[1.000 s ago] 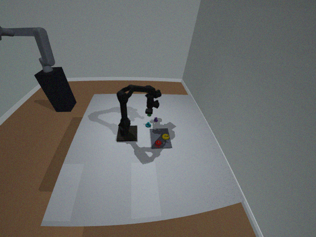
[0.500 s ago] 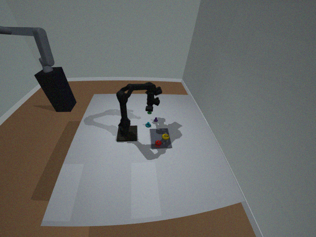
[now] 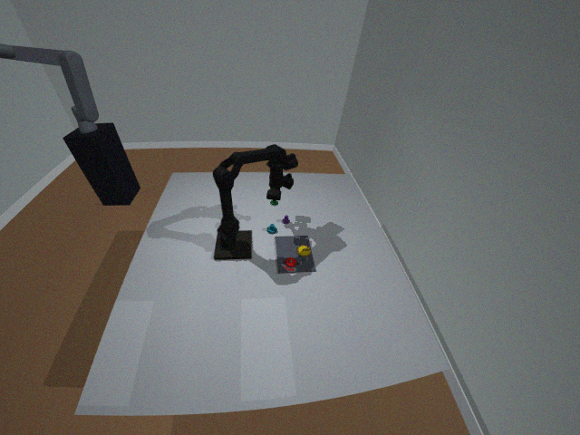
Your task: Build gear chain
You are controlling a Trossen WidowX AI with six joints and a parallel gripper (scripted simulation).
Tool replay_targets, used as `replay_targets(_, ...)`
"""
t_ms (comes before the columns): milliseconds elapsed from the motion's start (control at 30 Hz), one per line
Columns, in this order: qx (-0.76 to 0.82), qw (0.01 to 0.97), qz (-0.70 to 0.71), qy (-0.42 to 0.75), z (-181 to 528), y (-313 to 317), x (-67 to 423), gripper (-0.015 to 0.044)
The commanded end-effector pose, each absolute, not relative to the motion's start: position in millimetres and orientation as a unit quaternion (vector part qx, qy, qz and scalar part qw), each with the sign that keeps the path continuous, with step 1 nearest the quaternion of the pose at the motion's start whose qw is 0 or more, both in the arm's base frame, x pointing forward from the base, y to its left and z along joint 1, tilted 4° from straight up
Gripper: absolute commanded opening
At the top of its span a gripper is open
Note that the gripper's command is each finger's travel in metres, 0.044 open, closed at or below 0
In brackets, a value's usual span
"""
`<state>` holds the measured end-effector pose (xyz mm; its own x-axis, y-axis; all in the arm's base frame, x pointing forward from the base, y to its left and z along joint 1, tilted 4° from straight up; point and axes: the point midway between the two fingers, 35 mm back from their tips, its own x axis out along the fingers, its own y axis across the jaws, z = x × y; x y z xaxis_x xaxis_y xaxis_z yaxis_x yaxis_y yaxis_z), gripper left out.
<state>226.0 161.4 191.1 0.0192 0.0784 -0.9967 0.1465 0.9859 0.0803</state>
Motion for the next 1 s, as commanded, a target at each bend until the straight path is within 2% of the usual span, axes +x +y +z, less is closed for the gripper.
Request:
replay_targets(0, 0.08, 0.708, -0.021, 0.701, 200.2, 159.7, 224.0, 0.0)
replay_targets(333, 0.08, 0.709, -0.022, 0.701, 208.2, 155.6, 224.7, 0.0)
replay_targets(967, 0.081, 0.71, -0.029, 0.699, 195.3, 128.6, 257.2, 0.0)
